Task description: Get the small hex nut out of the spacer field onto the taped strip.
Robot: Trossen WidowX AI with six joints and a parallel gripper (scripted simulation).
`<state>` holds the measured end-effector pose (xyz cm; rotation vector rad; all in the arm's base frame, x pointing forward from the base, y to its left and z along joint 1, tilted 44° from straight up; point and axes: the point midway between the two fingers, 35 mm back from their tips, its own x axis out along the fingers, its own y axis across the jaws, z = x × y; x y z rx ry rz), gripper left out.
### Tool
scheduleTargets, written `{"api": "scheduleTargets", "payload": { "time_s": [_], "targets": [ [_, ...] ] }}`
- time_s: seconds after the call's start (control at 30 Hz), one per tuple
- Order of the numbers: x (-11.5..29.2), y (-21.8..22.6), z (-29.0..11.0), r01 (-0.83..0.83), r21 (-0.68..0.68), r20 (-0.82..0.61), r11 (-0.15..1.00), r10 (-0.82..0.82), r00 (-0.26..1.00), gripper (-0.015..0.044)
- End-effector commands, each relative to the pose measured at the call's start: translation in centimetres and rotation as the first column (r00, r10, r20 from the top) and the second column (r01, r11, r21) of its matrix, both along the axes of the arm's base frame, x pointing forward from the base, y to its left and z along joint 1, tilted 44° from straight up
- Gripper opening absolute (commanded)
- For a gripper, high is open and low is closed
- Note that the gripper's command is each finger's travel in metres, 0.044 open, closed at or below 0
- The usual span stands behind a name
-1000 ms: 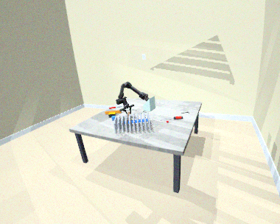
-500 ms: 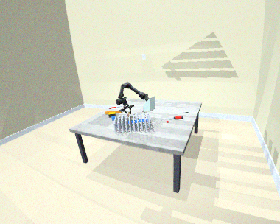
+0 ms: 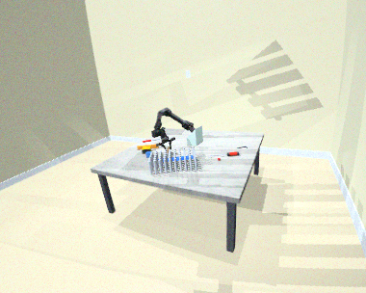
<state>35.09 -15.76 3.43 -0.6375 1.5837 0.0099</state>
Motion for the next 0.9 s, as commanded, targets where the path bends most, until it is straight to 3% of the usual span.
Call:
{"api": "scheduleTargets", "payload": {
  "time_s": [0.0, 0.87],
  "targets": [
    [0.4, 0.1, 0.0, 0.001, -0.002, 0.003, 1.000, -0.001, 1.000, 0.0000],
    [2.0, 0.6, -0.8, 0.001, -0.002, 0.004, 1.000, 0.000, 1.000, 0.0000]
  ]
}}
